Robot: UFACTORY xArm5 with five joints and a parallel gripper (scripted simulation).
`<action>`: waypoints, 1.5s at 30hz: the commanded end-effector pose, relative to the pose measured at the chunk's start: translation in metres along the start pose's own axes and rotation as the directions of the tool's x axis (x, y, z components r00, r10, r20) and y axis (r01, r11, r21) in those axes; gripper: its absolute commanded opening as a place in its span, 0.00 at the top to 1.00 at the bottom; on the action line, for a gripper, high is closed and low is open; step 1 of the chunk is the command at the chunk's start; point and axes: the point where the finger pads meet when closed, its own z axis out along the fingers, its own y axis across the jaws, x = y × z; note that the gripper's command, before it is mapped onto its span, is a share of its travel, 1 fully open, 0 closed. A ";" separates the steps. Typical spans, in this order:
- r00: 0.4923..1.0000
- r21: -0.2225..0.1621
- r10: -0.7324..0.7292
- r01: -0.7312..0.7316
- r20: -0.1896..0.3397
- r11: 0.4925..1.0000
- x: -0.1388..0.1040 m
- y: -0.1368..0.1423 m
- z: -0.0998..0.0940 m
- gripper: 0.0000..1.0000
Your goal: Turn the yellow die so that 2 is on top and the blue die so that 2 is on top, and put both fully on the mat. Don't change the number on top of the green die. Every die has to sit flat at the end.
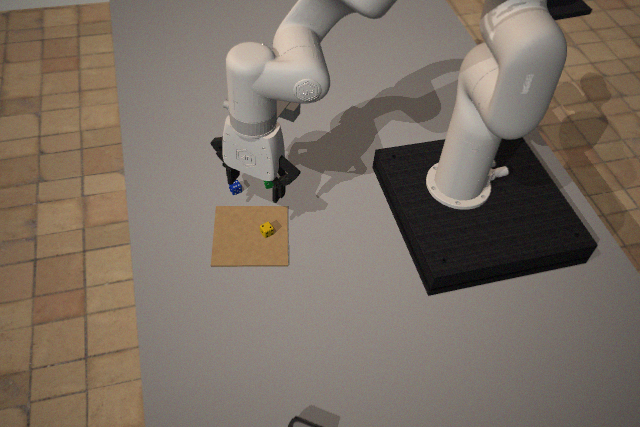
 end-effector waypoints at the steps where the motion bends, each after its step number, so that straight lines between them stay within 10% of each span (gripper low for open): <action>1: 0.989 0.002 0.147 -0.147 0.002 0.989 0.002 -0.007 0.000 0.00; 11: 0.917 0.002 0.400 -0.400 0.003 0.917 0.008 -0.017 0.001 0.00; 27: 0.640 0.000 0.768 -0.768 0.004 0.640 0.019 -0.035 0.003 0.00; 42: 0.184 -0.002 0.983 -0.983 0.004 0.184 0.032 -0.054 0.007 0.00; 45: 0.163 -0.002 0.987 -0.987 0.004 0.163 0.033 -0.055 0.007 0.00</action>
